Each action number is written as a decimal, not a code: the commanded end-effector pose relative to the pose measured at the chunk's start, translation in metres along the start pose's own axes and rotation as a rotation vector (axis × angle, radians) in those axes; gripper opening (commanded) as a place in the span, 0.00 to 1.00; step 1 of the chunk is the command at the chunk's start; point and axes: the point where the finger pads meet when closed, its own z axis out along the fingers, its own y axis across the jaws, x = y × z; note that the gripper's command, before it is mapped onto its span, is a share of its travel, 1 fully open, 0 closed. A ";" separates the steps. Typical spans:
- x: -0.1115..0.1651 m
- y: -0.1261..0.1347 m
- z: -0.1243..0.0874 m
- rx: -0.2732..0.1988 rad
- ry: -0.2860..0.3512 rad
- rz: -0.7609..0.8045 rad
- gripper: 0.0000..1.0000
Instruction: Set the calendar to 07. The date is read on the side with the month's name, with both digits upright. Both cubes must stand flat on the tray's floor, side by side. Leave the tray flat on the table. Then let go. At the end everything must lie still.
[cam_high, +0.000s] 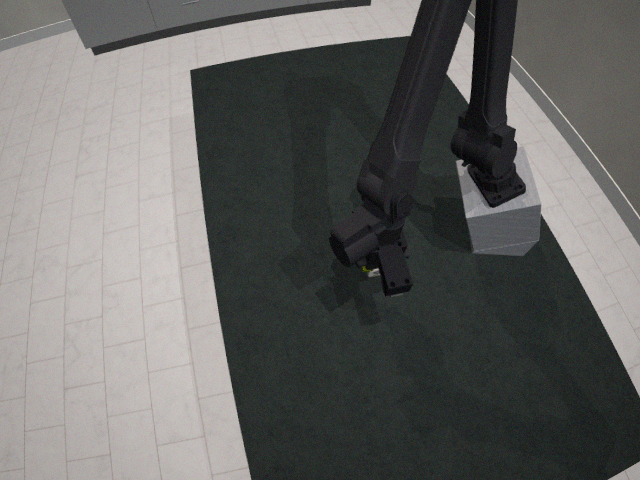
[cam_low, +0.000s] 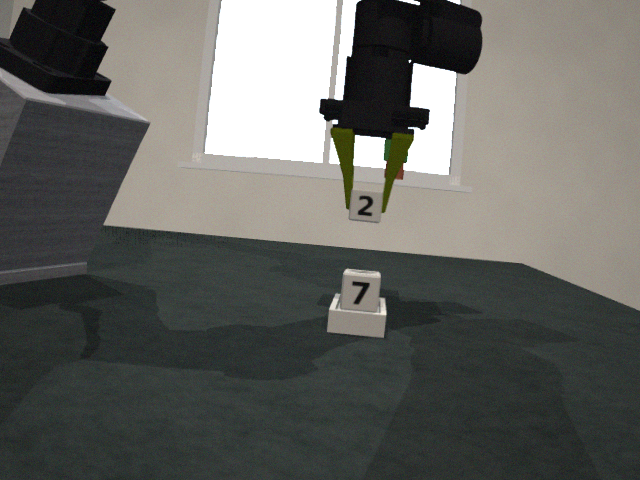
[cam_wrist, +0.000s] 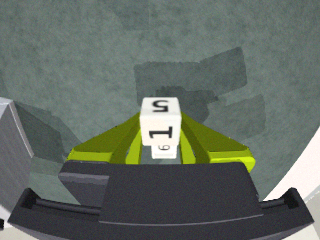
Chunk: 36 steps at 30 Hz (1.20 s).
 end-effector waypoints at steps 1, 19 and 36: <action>-0.001 -0.005 0.010 0.013 -0.008 -0.007 0.26; -0.003 -0.013 0.071 0.026 -0.011 -0.005 0.26; -0.006 -0.018 0.068 0.043 -0.020 -0.007 0.26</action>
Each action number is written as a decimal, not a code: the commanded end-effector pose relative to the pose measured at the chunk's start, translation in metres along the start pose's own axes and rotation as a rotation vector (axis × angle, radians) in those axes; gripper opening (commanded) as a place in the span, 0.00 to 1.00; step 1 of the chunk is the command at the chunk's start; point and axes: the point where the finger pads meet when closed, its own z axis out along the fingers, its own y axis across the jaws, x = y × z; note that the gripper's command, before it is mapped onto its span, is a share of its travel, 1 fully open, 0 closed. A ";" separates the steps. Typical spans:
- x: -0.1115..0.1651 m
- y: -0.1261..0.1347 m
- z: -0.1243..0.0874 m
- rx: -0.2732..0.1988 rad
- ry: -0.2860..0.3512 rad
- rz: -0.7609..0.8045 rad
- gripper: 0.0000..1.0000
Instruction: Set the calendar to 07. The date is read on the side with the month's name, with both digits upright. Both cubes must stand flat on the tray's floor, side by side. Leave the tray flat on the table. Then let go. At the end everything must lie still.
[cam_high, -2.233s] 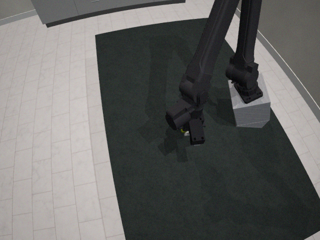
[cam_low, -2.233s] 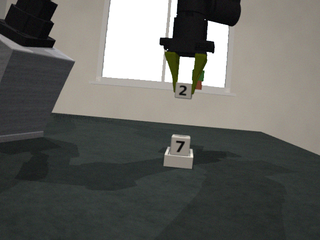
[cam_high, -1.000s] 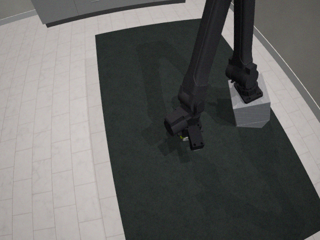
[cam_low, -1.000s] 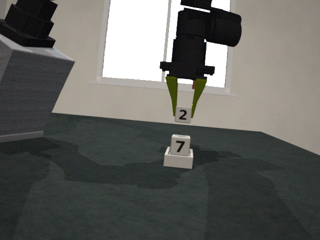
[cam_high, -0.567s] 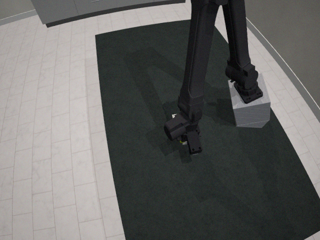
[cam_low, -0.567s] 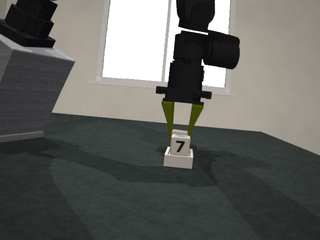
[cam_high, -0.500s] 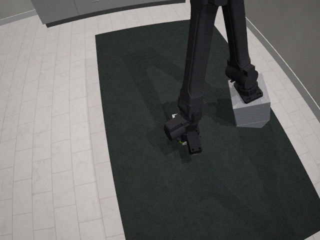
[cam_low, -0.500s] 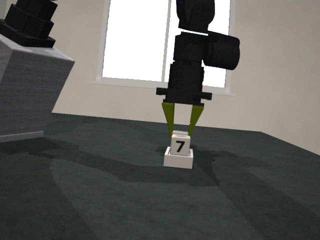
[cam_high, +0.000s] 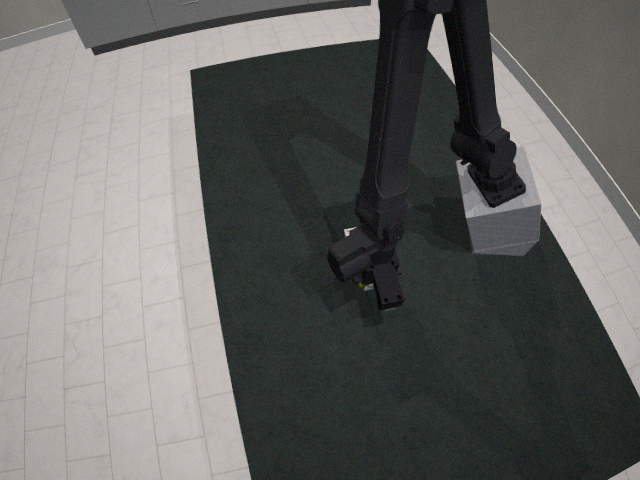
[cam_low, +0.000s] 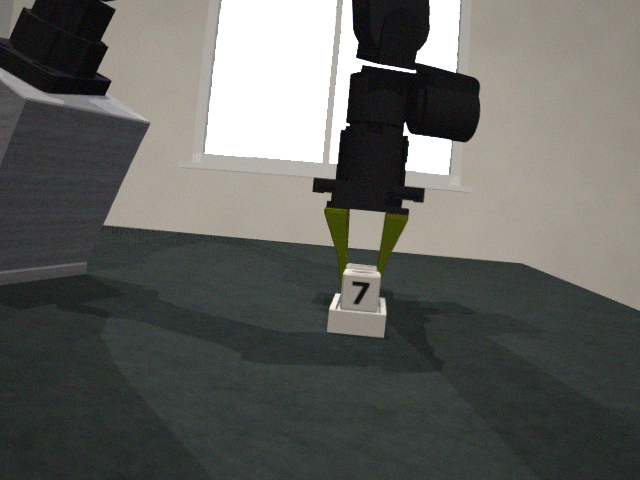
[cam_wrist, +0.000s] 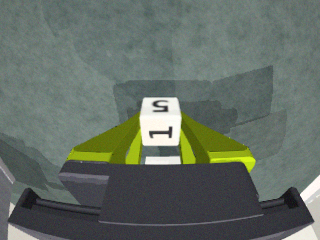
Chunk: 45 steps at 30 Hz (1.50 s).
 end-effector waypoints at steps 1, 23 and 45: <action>-0.005 -0.016 -0.005 0.037 -0.017 0.000 0.26; -0.005 -0.016 -0.005 0.037 -0.017 0.000 0.26; -0.001 -0.013 -0.004 0.018 -0.009 -0.003 0.26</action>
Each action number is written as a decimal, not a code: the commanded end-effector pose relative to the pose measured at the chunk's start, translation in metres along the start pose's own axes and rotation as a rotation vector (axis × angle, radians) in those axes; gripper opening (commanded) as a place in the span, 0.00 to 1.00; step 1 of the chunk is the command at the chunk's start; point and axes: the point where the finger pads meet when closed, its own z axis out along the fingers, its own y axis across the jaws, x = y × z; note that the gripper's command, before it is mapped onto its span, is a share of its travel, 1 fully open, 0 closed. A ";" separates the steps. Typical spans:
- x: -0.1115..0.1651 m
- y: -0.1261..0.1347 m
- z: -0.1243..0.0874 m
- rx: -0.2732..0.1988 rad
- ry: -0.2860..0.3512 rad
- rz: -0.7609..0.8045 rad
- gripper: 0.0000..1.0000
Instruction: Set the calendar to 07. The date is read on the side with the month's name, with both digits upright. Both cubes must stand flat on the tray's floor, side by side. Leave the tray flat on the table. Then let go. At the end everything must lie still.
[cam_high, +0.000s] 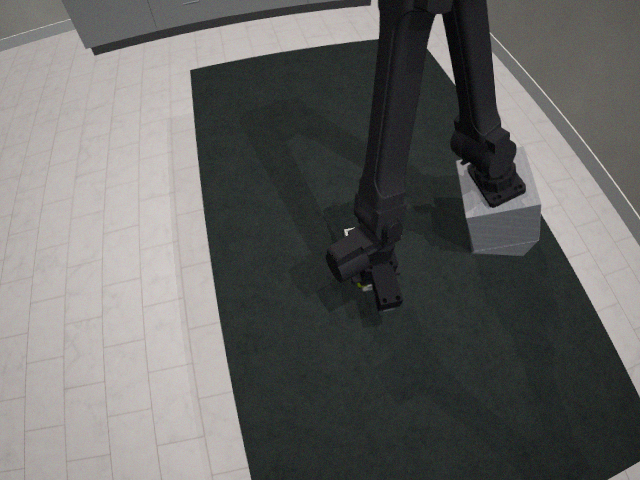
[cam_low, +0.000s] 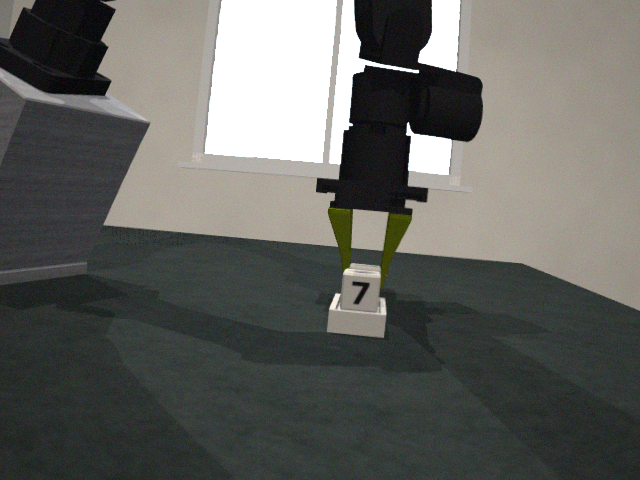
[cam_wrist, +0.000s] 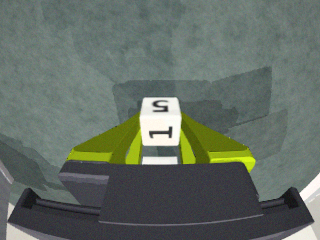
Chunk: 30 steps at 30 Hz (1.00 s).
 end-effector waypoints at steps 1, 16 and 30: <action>-0.001 -0.010 -0.003 0.013 -0.007 -0.002 0.26; -0.001 -0.010 -0.003 0.014 -0.007 -0.002 0.26; 0.002 -0.005 -0.004 0.016 -0.008 -0.001 0.26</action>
